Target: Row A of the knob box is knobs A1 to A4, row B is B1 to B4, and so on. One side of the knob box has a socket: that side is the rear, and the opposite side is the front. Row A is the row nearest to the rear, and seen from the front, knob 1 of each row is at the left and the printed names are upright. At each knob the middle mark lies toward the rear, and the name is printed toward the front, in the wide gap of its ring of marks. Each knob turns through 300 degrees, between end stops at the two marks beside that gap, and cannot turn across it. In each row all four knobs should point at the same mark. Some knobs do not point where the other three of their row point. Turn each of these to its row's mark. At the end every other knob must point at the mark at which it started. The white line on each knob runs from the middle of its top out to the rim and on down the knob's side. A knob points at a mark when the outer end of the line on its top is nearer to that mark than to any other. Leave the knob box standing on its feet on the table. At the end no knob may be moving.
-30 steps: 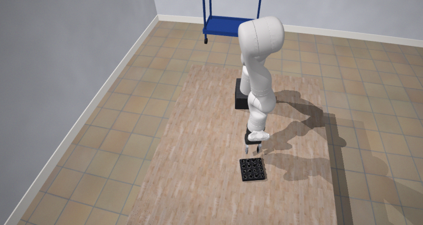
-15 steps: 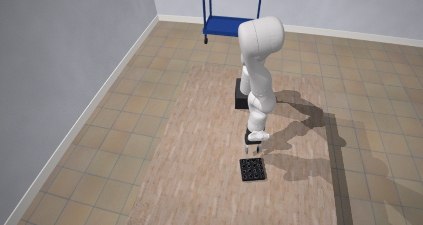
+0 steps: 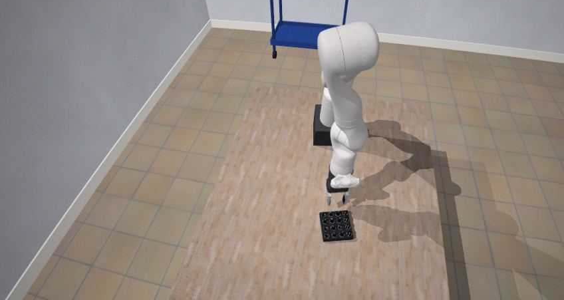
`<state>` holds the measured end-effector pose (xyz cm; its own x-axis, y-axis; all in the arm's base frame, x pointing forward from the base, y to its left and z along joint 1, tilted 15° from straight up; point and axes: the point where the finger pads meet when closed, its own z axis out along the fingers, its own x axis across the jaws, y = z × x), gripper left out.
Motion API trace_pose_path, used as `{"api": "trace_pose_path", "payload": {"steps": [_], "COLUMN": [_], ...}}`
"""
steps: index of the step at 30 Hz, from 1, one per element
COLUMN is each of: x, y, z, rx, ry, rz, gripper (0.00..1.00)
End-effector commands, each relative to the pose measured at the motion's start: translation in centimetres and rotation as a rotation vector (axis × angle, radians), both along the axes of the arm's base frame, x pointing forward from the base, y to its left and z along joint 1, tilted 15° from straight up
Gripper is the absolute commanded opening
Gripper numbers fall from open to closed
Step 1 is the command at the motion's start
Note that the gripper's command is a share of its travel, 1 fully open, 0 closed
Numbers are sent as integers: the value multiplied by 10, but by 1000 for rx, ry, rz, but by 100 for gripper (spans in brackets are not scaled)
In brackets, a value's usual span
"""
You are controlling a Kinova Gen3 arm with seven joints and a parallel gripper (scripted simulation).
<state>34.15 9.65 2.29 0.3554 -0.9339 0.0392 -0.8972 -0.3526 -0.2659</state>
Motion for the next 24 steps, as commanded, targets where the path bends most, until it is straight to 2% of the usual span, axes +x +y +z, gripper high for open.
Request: {"api": "trace_pose_path", "payload": {"steps": [1, 24], "x": [-3, 1], "y": [-1, -2], "z": [-1, -2], "rx": [-2, 1], "ry": [4, 19], "rz": [-1, -6], "gripper": [100, 100]}}
